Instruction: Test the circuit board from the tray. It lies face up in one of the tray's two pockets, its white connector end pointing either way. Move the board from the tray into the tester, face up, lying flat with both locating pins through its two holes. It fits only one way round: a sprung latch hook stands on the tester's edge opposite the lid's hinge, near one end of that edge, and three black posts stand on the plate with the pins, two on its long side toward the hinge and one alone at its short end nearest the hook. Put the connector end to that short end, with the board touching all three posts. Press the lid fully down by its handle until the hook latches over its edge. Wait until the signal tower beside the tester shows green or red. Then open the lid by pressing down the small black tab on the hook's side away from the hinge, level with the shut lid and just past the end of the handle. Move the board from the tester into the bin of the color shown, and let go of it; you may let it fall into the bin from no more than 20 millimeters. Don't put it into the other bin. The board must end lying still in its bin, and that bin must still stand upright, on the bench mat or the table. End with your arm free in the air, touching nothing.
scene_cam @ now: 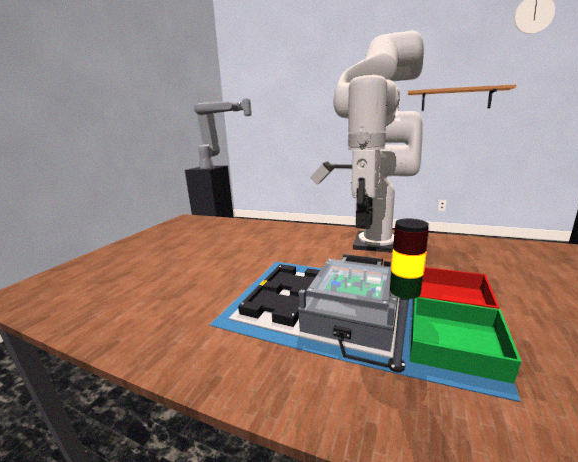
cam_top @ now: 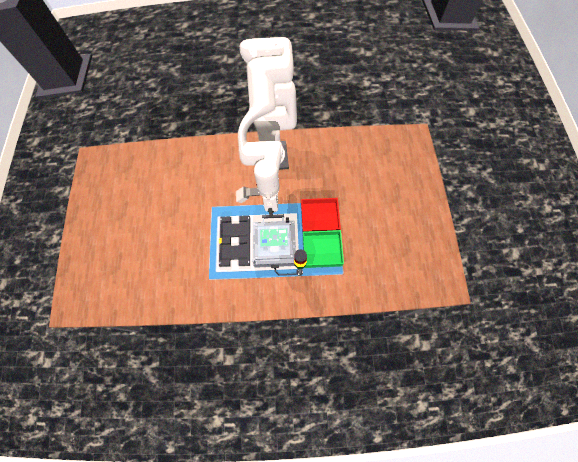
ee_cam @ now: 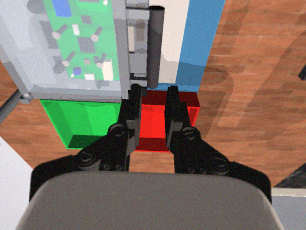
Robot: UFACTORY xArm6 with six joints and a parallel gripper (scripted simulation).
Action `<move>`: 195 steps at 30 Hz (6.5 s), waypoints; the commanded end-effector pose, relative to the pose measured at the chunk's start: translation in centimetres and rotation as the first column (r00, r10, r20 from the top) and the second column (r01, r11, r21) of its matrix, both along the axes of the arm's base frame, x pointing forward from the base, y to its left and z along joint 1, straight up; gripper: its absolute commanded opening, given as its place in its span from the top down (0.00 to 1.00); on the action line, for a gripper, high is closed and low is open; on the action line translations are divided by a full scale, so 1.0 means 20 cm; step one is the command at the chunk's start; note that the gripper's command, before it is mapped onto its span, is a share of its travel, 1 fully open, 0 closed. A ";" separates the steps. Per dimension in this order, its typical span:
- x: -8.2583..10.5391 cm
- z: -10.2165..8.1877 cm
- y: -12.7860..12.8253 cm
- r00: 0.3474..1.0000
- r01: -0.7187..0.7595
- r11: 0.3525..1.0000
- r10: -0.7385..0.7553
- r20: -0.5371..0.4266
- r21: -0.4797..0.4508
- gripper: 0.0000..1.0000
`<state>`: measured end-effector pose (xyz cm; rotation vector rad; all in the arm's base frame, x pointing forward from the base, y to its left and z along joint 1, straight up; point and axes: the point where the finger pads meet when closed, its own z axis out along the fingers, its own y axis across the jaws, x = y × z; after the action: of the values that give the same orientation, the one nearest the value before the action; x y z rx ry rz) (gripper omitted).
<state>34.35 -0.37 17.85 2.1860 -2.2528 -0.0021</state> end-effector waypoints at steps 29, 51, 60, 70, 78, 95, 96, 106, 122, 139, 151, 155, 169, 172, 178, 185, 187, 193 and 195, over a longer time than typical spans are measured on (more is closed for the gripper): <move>0.00 0.03 0.00 1.000 0.000 1.000 0.000 0.003 0.000 0.00; 0.00 0.03 0.00 1.000 0.000 1.000 0.000 0.003 0.000 0.00; 0.00 0.03 0.00 1.000 0.000 1.000 0.000 0.003 0.000 0.00; 0.00 0.03 0.00 1.000 0.000 1.000 0.000 0.003 0.000 0.00; 0.00 0.03 0.00 1.000 0.000 1.000 0.000 0.003 0.000 0.00; 0.00 0.03 0.00 1.000 0.000 1.000 0.000 0.003 0.000 0.00; 0.00 0.03 0.00 1.000 0.000 1.000 0.000 0.003 0.000 0.00; 0.00 0.03 0.00 1.000 0.000 1.000 0.000 0.003 0.000 0.00; 0.00 0.03 0.00 1.000 0.000 1.000 0.000 0.003 0.000 1.00; 0.00 0.03 0.00 1.000 0.000 1.000 0.000 0.003 0.000 1.00; 0.00 0.03 0.00 1.000 0.000 1.000 0.000 0.003 0.000 1.00; 0.00 0.03 0.00 1.000 0.000 1.000 0.000 0.003 0.000 1.00; 0.00 0.05 0.00 1.000 0.000 1.000 0.000 0.003 0.000 1.00; 0.00 0.06 0.00 1.000 0.000 1.000 0.000 0.003 0.000 1.00; 0.00 0.07 0.00 1.000 0.000 1.000 0.000 0.003 0.000 1.00; 0.00 0.08 0.00 1.000 0.000 1.000 0.000 0.003 0.000 1.00; 0.00 0.08 0.00 1.000 0.000 1.000 0.000 0.003 0.000 1.00; 0.00 0.08 0.00 1.000 0.015 1.000 -0.015 0.003 0.000 1.00; 0.00 0.08 0.00 1.000 0.015 1.000 -0.015 0.003 0.000 1.00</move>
<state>34.32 -0.37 19.32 2.1745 -2.2628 -0.0035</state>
